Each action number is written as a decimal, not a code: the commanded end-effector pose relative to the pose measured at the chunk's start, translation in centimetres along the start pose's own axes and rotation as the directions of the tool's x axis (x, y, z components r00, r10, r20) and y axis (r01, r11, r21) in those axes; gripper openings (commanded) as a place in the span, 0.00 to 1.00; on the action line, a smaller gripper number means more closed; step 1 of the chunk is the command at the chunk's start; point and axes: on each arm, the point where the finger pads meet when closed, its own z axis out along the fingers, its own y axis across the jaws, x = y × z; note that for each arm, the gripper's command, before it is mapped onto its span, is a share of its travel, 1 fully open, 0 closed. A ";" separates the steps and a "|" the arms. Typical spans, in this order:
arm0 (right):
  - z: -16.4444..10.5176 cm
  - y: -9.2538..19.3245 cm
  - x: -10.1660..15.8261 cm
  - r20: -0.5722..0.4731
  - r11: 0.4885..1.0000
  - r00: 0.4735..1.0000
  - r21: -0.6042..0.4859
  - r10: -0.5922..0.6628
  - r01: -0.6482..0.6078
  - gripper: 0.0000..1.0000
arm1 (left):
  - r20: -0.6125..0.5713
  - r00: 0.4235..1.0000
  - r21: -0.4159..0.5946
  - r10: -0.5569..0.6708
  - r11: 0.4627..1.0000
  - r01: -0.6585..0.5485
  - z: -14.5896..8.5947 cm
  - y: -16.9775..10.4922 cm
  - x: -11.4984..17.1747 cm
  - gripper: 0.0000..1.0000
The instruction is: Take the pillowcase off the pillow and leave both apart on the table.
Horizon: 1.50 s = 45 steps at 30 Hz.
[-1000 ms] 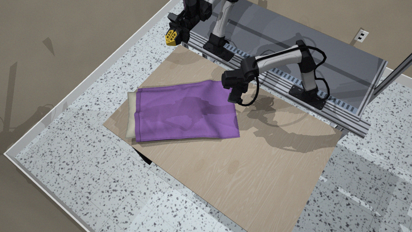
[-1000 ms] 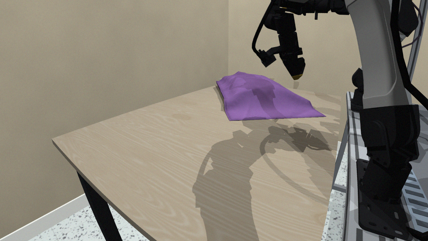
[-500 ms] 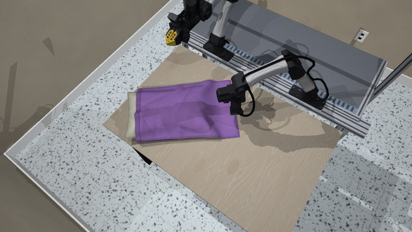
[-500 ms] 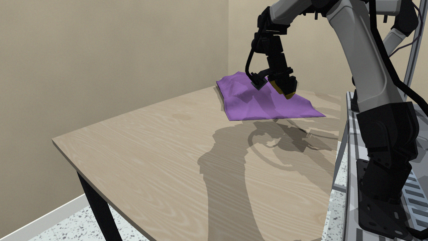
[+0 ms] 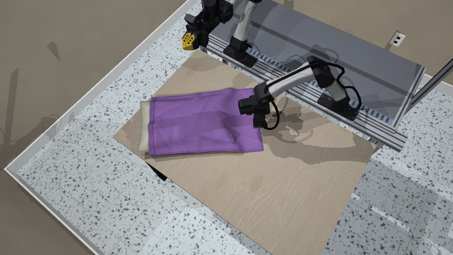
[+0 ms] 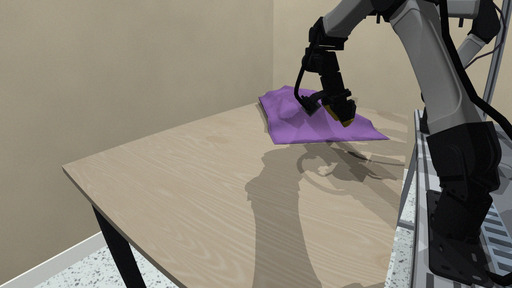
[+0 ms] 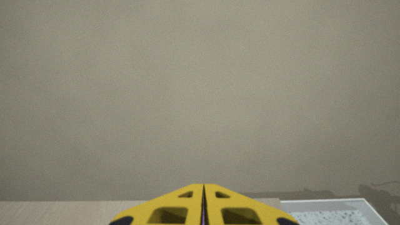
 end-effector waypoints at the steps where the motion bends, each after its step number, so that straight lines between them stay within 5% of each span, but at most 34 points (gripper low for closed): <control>1: 0.2 0.5 0.6 -0.025 1.000 1.000 -0.021 -0.011 0.010 0.03 | -0.004 1.000 0.000 -0.016 1.000 0.016 1.3 -0.3 -0.9 0.60; 19: 0.2 0.5 0.6 -0.025 1.000 1.000 -0.021 -0.011 0.010 0.03 | -0.006 1.000 -0.010 -0.011 1.000 0.011 4.5 0.2 -1.5 0.60; 45: 0.2 0.5 0.6 -0.025 1.000 1.000 -0.021 -0.011 0.010 0.03 | -0.008 1.000 -0.005 -0.020 1.000 0.020 4.8 0.2 -2.0 0.60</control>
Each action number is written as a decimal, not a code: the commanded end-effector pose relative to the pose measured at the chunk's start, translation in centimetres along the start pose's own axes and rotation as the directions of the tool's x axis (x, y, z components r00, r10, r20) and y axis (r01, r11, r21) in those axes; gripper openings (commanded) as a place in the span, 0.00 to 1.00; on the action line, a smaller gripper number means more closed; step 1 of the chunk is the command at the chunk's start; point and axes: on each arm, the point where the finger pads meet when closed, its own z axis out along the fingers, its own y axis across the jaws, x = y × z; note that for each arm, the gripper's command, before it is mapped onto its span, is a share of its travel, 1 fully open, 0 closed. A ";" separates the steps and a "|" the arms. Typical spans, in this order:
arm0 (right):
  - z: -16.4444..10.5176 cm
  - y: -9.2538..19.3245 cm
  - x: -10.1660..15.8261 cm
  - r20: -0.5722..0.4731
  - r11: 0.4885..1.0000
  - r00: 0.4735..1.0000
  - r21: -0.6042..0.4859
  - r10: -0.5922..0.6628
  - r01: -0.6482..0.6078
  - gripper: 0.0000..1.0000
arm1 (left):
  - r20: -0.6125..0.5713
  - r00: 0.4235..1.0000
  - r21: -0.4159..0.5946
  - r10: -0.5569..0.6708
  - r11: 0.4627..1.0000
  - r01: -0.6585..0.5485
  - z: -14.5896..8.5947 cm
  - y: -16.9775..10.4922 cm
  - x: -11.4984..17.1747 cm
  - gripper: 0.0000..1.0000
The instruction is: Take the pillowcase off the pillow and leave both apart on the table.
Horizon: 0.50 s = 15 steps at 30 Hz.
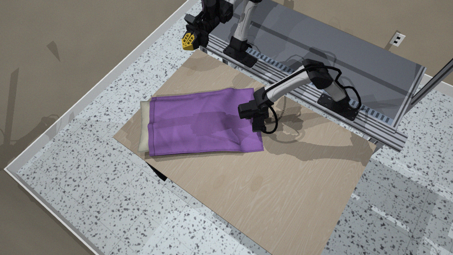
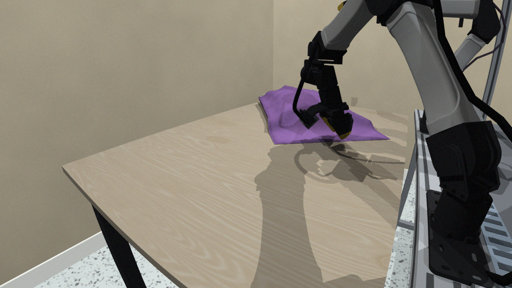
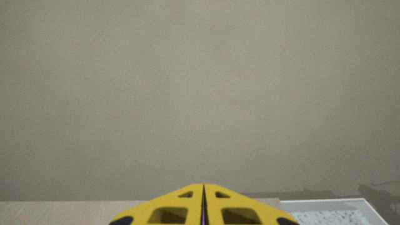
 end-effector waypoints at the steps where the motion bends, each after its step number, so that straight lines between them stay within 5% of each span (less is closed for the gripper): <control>1: 0.2 0.5 0.6 -0.025 1.000 1.000 -0.021 -0.011 0.010 0.03 | -0.010 1.000 -0.026 -0.016 1.000 0.016 1.5 0.5 -0.4 0.60; 15: 0.2 0.5 0.6 -0.025 1.000 1.000 -0.021 -0.011 0.010 0.03 | -0.011 1.000 -0.026 -0.010 1.000 0.010 1.8 0.5 -0.5 0.60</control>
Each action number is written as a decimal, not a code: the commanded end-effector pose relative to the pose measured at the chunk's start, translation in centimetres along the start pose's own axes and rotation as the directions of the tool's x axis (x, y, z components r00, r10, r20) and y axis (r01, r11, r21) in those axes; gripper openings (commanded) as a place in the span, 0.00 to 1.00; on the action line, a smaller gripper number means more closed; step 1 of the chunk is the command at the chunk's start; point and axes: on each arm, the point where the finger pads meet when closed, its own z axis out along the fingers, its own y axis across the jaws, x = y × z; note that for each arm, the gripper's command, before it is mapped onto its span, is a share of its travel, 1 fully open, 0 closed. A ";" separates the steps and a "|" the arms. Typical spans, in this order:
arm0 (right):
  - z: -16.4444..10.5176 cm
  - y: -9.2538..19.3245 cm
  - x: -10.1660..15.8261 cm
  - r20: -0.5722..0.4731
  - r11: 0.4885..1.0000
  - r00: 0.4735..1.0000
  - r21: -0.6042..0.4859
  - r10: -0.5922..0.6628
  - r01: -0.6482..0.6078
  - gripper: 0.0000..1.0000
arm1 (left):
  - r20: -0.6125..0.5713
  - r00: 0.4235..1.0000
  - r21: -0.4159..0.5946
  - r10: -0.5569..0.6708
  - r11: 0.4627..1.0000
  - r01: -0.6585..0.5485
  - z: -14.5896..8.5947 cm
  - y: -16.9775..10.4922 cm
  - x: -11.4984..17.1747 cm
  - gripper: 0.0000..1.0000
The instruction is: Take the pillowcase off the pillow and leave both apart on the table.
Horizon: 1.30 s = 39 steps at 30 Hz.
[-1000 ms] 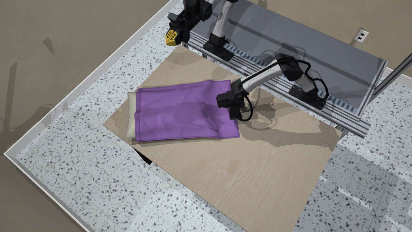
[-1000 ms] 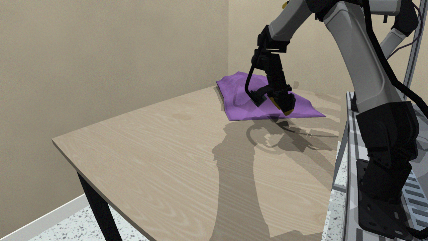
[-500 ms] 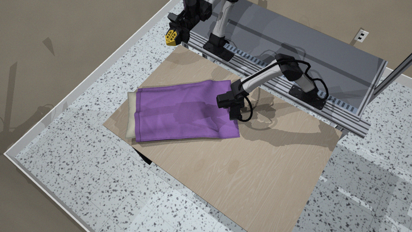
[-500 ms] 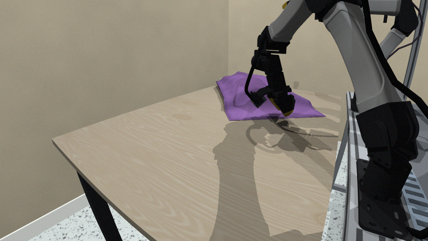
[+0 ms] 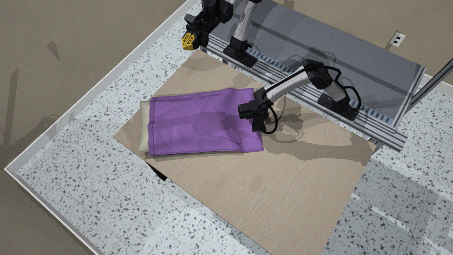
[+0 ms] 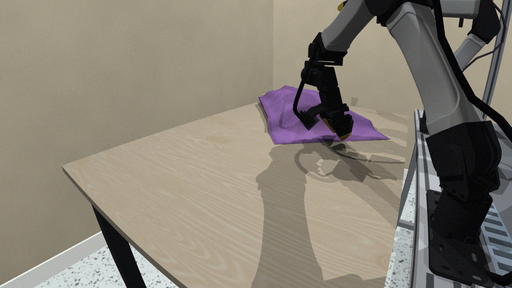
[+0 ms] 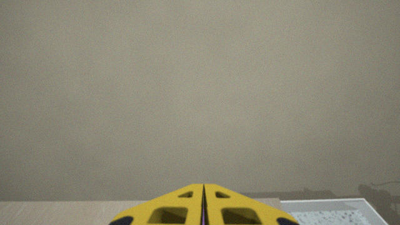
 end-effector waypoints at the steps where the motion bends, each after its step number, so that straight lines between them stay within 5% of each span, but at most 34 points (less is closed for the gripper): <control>1: 0.2 0.5 0.6 -0.025 1.000 1.000 -0.021 -0.011 0.010 0.03 | -0.010 1.000 -0.018 -0.011 1.000 0.011 1.3 0.2 -0.6 0.60; 27: 0.2 0.5 0.6 -0.025 1.000 1.000 -0.021 -0.011 0.010 0.03 | -0.008 1.000 -0.034 -0.009 0.999 0.009 2.3 0.7 -0.3 0.60; 31: 0.2 0.5 0.6 -0.025 1.000 1.000 -0.021 -0.011 0.010 0.03 | -0.001 1.000 0.012 0.004 1.000 -0.004 0.4 -0.3 -0.2 0.60; 32: 0.2 0.5 0.6 -0.025 1.000 1.000 -0.021 -0.011 0.010 0.03 | 0.003 1.000 -0.042 -0.015 0.999 0.015 2.1 0.9 -0.9 0.60; 39: 0.2 0.5 0.6 -0.025 1.000 1.000 -0.021 -0.011 0.010 0.03 | 0.019 0.999 -0.087 -0.030 0.996 0.032 3.1 2.0 -1.5 0.60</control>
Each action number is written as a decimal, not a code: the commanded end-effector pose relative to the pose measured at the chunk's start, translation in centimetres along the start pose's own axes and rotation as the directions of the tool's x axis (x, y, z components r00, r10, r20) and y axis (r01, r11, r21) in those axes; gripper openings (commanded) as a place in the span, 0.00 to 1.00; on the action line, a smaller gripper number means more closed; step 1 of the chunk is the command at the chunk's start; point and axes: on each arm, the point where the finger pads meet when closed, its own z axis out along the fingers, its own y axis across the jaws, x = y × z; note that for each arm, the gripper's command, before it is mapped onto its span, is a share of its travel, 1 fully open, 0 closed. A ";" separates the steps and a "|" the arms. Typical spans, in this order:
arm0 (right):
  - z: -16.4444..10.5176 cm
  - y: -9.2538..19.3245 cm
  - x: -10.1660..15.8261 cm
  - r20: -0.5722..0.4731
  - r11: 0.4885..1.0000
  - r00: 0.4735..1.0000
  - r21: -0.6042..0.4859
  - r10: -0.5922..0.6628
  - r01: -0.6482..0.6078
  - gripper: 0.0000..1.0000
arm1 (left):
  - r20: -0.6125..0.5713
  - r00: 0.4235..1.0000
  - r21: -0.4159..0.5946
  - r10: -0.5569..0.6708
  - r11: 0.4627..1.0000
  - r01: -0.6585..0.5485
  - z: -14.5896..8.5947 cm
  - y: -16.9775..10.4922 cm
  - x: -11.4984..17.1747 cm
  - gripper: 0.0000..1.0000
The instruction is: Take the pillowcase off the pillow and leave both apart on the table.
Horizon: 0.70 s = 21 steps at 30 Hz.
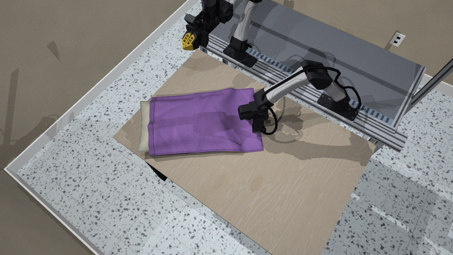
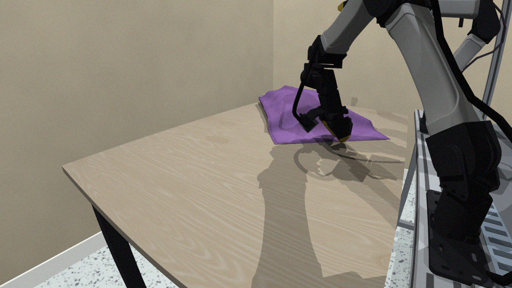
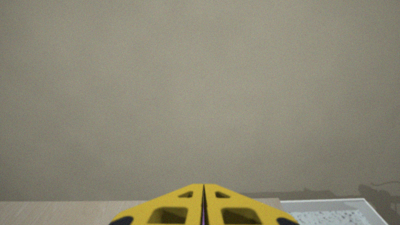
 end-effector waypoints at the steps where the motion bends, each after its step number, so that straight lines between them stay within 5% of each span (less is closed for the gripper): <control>1: 0.2 0.5 0.6 -0.025 1.000 1.000 -0.021 -0.011 0.010 0.03 | 0.019 0.999 -0.087 -0.028 0.996 0.029 2.5 2.0 -1.1 0.60; 21: 0.2 0.5 0.6 -0.025 1.000 1.000 -0.021 -0.011 0.010 0.03 | 0.018 0.999 -0.076 -0.029 0.997 0.031 2.8 1.7 -1.3 0.44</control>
